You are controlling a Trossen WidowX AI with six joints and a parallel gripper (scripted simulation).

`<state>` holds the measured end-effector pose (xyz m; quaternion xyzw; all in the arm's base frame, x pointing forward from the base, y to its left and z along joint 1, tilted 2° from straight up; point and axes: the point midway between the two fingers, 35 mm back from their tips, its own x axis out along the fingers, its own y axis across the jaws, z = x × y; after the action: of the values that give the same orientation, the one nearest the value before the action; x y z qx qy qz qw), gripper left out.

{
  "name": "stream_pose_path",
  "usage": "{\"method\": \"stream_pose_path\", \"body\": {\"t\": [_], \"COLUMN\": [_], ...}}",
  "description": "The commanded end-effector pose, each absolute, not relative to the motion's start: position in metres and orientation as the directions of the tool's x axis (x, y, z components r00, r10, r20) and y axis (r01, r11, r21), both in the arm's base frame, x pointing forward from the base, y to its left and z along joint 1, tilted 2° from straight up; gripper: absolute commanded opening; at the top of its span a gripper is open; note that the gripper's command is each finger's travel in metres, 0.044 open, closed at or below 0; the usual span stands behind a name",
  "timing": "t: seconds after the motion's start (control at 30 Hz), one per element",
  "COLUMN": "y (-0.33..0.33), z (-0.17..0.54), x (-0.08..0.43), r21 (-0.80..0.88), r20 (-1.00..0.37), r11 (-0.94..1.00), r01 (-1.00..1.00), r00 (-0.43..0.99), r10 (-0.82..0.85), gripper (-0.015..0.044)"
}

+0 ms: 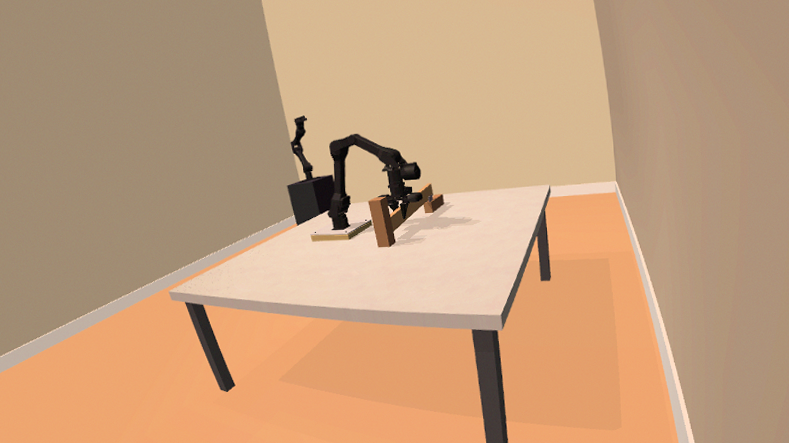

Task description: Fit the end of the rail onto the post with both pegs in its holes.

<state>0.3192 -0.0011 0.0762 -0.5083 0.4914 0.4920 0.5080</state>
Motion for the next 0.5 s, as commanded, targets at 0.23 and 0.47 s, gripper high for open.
{"method": "stream_pose_path", "body": {"t": [0.23, 0.47], "y": [0.0004, 0.0004], "z": [0.0887, 0.0922], "x": [0.3222, 0.3219], "r21": [-0.056, -0.056], "r20": [-0.998, -0.998], "r11": [-0.003, -0.003], "r01": [-0.998, -0.998], "r00": [0.056, 0.056], "r10": [0.011, 0.011], "gripper": [0.0000, 0.0000]}}
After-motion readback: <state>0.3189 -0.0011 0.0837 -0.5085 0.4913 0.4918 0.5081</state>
